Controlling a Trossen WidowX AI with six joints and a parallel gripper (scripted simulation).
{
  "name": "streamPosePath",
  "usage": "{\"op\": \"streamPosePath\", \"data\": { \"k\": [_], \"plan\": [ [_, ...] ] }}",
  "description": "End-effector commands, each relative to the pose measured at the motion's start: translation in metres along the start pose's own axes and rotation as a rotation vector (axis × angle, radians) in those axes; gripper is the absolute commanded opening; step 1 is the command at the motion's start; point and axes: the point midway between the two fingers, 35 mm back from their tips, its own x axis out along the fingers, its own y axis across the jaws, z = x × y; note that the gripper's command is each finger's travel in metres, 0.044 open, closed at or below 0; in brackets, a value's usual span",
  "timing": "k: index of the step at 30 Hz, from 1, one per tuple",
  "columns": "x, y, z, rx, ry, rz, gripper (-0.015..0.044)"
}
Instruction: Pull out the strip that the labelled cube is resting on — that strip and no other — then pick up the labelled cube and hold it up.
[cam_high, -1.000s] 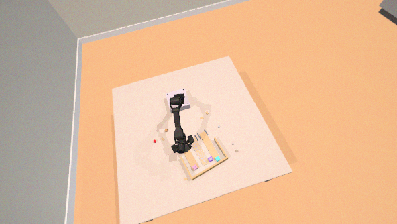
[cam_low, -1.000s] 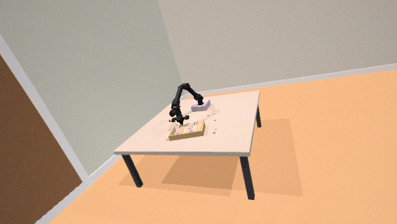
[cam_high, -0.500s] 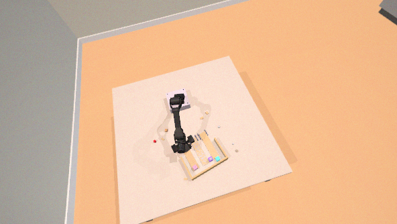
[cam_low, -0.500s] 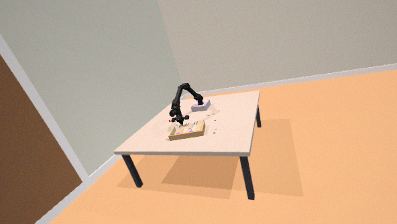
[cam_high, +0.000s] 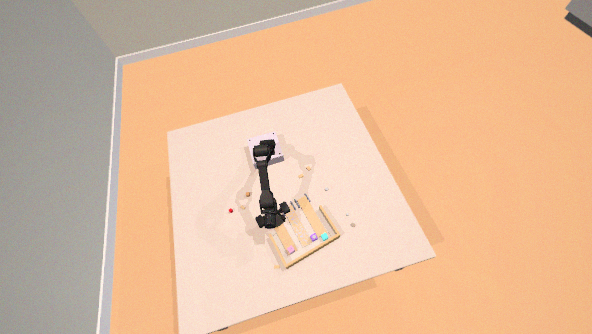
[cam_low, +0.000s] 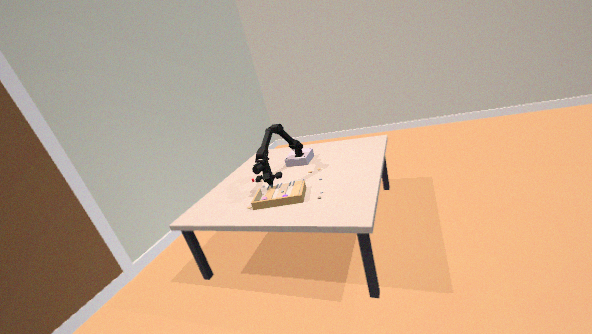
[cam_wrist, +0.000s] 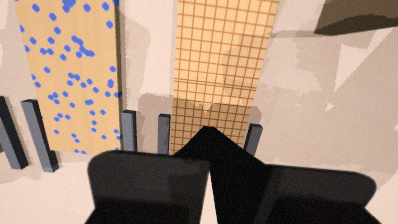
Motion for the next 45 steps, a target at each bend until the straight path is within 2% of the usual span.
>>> {"op": "streamPosePath", "data": {
  "k": [1,15,45],
  "plan": [
    [0.002,0.000,0.001,0.003,-0.002,-0.003,0.0000],
    [0.003,0.000,-0.001,0.003,-0.002,-0.003,0.0000],
    [0.005,0.000,-0.048,0.003,0.002,-0.003,0.0000]
  ]
}}
